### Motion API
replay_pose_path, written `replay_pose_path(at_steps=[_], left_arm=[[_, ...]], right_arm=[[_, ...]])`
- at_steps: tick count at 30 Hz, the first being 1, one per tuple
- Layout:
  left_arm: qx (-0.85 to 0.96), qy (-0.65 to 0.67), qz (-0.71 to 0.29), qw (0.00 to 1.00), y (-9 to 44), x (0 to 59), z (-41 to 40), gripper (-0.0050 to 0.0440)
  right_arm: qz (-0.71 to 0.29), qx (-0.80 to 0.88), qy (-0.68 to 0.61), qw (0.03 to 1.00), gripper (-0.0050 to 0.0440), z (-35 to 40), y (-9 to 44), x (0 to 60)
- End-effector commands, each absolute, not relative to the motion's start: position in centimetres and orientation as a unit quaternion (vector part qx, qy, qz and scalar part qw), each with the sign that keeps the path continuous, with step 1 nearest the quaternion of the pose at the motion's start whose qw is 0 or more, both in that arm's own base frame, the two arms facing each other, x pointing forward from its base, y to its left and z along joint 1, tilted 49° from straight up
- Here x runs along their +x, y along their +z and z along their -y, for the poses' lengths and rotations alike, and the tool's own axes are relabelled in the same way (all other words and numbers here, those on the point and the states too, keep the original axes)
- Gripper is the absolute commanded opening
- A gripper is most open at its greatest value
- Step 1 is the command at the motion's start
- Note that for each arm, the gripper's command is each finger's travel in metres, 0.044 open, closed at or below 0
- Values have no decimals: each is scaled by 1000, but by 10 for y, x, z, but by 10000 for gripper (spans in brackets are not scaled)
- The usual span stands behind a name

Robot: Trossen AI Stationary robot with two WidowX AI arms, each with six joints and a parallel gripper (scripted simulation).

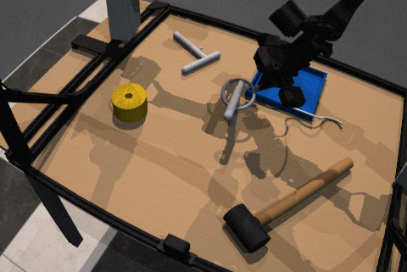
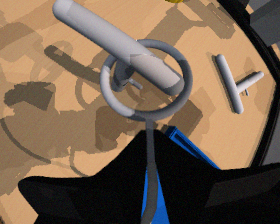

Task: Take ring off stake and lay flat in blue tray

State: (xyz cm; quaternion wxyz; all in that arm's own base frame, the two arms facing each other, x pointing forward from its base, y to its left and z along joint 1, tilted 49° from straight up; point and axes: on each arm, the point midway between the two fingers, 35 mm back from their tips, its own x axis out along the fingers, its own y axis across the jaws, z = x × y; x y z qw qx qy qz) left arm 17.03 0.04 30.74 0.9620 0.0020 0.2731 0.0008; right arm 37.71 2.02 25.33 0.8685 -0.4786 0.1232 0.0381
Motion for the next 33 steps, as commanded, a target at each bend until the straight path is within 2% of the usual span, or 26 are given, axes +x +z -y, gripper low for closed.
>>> replay_pose_path(at_steps=[1,33], left_arm=[[0,0,-273,962,307,170,0,400],[0,0,-273,962,307,170,0,400]], right_arm=[[-121,-483,32,867,0,-23,257,374],[-130,-516,-19,846,0,-42,256,368]])
